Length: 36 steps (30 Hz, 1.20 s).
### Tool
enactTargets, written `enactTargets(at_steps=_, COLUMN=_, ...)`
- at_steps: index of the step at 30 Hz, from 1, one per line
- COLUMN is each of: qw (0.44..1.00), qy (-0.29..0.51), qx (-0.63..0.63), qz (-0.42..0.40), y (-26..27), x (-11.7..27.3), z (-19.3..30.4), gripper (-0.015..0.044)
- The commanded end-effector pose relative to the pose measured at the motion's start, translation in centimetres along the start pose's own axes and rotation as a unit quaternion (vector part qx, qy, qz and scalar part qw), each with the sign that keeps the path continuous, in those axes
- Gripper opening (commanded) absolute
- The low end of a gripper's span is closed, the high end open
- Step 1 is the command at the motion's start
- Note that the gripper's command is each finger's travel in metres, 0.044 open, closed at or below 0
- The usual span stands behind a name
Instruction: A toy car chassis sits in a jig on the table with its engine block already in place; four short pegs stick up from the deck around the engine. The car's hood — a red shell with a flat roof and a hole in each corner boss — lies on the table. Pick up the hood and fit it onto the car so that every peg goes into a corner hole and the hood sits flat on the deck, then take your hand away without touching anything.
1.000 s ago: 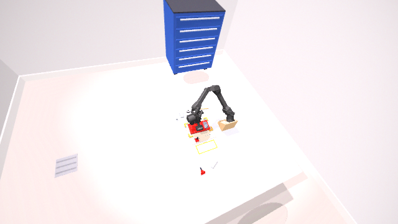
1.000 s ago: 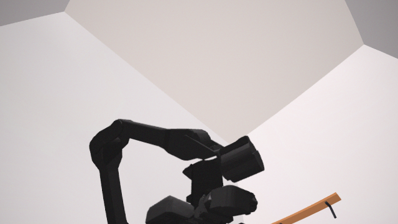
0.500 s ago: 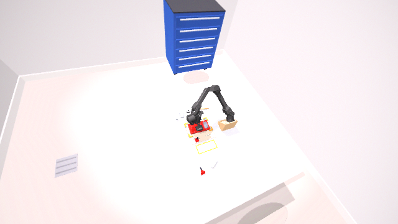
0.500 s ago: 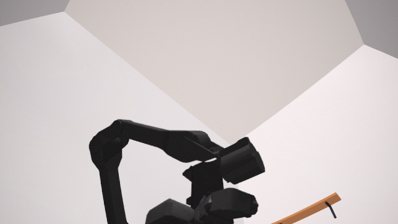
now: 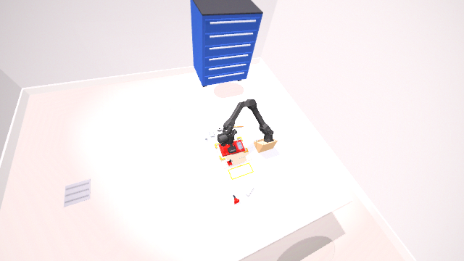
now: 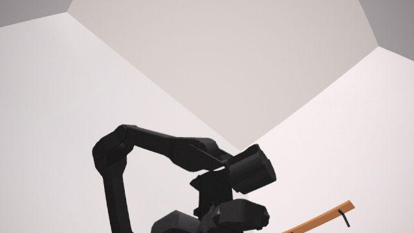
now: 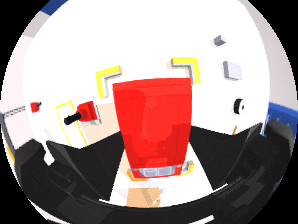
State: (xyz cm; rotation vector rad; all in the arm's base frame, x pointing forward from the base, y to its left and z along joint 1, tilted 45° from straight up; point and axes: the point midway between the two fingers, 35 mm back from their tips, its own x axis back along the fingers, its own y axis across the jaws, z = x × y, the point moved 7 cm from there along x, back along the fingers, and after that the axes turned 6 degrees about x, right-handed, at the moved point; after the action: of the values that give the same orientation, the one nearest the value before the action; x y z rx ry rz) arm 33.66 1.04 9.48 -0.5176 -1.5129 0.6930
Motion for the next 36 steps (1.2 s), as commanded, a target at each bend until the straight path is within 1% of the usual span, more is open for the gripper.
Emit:
enactTargets(at_steps=1, qw=1.000, qy=0.000, qx=0.001, qz=0.001, y=0.02, x=-0.22, z=-0.01, gripper=0.0000)
enactTargets(at_steps=26, qw=1.000, qy=0.000, qx=0.000, qz=0.000, y=-0.02, x=-0.82, z=0.00, gripper=0.0000)
enactTargets(at_steps=36, qw=1.000, qy=0.000, qx=0.001, qz=0.000, y=-0.02, x=-0.88, z=0.00, gripper=0.0262)
